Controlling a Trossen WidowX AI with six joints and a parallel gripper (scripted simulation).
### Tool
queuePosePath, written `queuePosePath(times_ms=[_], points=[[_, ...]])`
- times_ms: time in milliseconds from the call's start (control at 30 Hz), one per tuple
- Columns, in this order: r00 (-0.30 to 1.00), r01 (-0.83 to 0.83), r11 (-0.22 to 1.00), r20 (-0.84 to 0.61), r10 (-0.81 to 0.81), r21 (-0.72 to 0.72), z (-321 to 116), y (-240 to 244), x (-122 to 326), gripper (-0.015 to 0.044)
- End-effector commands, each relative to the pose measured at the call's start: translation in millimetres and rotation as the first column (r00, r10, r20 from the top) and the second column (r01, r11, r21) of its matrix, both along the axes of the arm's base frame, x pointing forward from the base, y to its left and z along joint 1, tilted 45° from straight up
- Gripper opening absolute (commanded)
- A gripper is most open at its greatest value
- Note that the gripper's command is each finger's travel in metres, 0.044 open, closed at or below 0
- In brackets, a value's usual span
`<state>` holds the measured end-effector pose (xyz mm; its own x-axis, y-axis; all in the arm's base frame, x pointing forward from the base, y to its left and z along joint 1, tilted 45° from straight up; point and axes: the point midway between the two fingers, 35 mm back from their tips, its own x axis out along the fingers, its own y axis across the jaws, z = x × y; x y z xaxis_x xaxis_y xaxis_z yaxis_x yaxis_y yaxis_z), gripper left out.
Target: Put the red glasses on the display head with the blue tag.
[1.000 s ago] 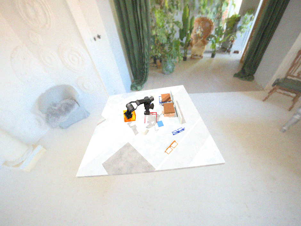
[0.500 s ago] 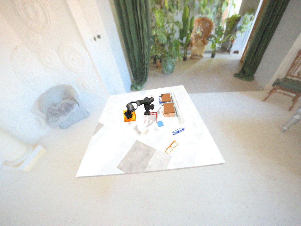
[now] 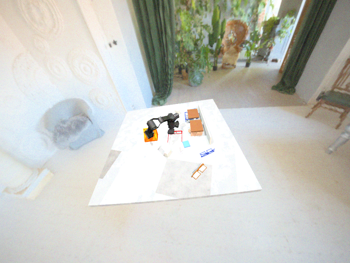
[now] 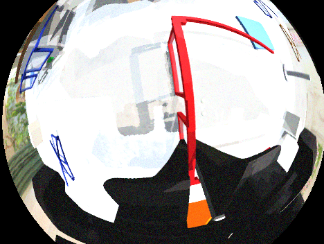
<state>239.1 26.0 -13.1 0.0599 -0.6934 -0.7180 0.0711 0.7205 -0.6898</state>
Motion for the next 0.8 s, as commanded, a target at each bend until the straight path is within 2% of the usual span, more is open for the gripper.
queuePosePath(times_ms=[0, 767], points=[[1.0, 0.001, 1.0, 0.0, -0.001, 0.0, 1, 1, 0, 0.0], [1.0, -0.001, 1.0, -0.012, 0.001, -0.003, 70, 68, -1, 0.0]])
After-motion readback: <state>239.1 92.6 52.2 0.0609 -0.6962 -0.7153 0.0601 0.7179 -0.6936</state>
